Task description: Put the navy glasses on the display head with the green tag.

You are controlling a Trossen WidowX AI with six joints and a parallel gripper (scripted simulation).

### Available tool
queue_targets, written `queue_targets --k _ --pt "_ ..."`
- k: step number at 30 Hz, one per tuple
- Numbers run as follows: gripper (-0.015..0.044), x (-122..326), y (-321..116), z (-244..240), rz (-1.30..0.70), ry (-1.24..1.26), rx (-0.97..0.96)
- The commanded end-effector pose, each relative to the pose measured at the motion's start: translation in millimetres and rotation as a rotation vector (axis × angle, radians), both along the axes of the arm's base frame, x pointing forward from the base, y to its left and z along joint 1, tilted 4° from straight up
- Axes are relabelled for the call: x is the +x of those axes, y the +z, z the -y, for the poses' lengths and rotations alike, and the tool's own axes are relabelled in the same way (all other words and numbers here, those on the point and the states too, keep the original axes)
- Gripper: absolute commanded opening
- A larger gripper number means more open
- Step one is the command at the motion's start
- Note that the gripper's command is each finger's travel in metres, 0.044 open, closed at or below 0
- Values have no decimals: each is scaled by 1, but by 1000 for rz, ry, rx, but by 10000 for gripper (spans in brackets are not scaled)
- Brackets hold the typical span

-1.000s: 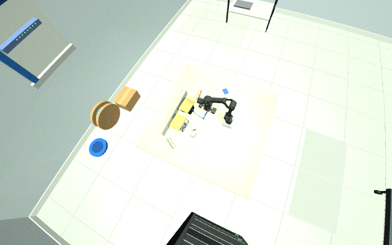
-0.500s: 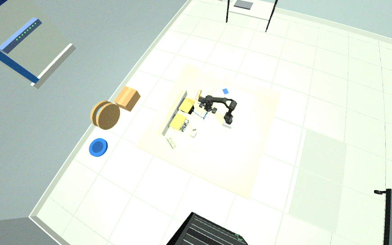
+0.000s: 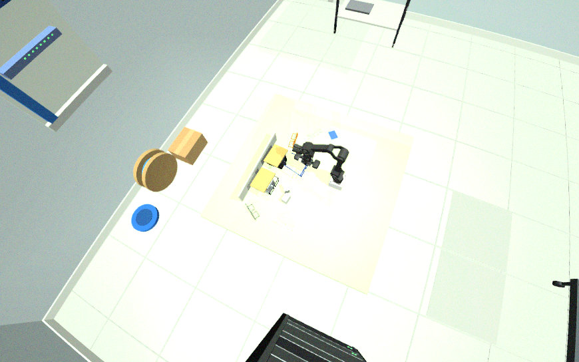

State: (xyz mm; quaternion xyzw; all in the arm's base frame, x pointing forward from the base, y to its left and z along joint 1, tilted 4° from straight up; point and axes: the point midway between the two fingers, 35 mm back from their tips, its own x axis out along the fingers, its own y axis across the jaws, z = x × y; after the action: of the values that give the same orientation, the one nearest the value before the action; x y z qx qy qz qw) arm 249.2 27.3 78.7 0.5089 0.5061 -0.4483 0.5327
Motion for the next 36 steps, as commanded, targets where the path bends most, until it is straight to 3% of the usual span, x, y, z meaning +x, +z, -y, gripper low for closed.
queue_targets --k 1,36 --pt "0 -1 -6 0 -10 -3 -5" --pt "0 3 -28 1 -9 -3 -5"
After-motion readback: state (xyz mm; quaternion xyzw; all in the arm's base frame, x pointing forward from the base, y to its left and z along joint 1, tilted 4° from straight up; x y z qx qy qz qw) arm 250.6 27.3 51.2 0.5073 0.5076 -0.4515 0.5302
